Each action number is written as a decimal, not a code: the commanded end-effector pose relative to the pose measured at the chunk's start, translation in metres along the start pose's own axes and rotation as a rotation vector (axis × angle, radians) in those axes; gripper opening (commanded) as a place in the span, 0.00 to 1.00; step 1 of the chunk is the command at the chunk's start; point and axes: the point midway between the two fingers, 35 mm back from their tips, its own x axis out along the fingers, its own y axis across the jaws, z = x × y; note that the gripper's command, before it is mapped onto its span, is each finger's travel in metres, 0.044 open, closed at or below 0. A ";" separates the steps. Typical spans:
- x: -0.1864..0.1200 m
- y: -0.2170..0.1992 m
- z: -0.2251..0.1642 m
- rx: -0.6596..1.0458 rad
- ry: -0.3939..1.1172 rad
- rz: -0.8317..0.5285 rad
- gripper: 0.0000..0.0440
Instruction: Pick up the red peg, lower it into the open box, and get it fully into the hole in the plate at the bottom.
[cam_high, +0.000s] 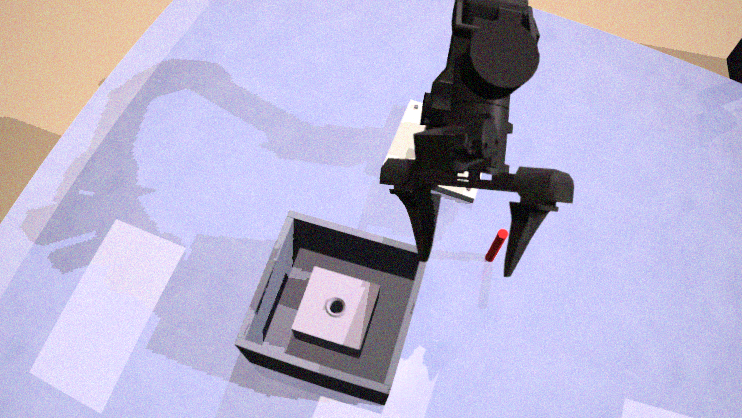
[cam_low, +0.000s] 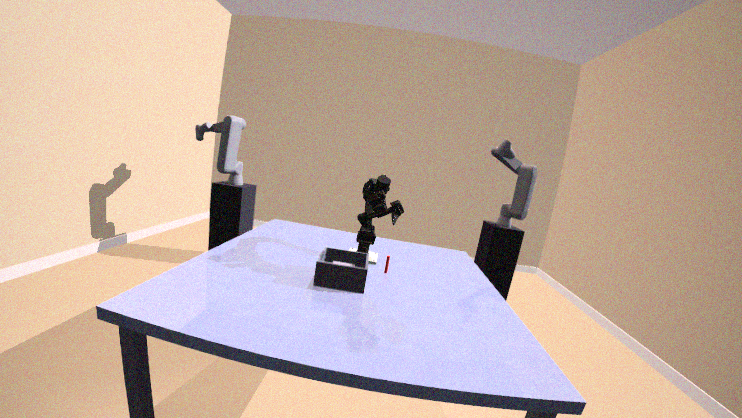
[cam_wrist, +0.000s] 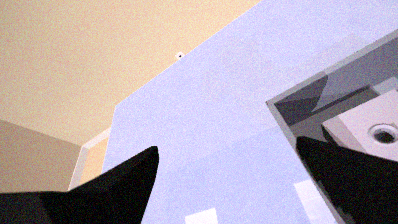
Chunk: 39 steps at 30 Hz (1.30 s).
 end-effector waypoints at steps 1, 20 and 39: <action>0.004 -0.003 -0.013 0.040 0.068 -0.048 1.00; -0.005 -0.022 -0.125 0.266 0.505 -0.467 1.00; 0.002 -0.037 -0.199 0.267 0.615 -0.724 1.00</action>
